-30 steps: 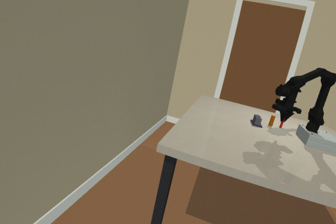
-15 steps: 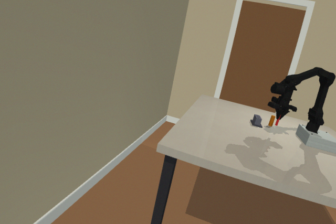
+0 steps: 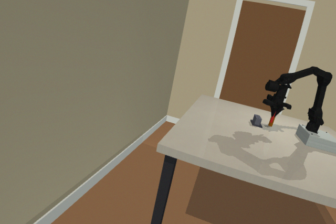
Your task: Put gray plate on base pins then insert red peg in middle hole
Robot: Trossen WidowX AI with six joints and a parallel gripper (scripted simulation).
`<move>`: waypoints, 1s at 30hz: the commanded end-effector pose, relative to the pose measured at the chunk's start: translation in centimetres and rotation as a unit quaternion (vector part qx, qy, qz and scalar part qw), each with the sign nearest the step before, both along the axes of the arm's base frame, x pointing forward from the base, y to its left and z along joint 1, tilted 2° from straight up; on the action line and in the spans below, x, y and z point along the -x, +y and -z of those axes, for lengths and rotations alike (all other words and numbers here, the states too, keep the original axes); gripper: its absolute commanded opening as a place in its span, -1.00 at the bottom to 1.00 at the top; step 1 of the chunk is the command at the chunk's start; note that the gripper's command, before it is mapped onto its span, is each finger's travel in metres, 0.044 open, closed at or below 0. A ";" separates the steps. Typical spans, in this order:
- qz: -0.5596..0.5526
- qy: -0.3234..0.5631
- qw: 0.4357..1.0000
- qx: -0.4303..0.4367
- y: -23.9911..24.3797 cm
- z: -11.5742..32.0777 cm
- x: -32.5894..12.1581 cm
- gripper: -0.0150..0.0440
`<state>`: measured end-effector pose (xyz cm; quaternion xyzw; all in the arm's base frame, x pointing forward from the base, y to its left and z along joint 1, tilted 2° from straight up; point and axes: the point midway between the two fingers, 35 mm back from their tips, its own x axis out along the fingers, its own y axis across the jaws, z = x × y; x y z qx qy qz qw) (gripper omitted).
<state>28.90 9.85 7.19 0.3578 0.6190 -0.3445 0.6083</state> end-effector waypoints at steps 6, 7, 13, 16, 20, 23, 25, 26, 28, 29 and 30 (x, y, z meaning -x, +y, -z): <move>0.006 0.002 1.000 0.001 -1.9 0.1 -1.4 -0.49; 0.007 0.002 1.000 0.001 -2.1 0.1 -1.6 -0.49; 0.009 0.002 1.000 0.002 -3.5 0.1 -2.5 -0.49; 0.006 0.002 1.000 0.003 -4.3 0.1 -3.0 -0.49; 0.003 0.002 1.000 0.003 -5.4 0.2 -3.7 -0.49; 0.000 0.002 1.000 0.004 -6.1 0.2 -4.1 -0.49; -0.001 0.002 1.000 0.005 -6.7 0.2 -4.4 -0.49; -0.002 0.002 1.000 0.005 -7.0 0.2 -4.5 -0.49; -0.004 0.002 1.000 0.005 -7.5 0.2 -4.8 -0.49; -0.005 0.002 1.000 0.006 -7.8 0.2 -4.9 -0.49; -0.006 0.002 1.000 0.006 -8.1 0.3 -5.1 -0.49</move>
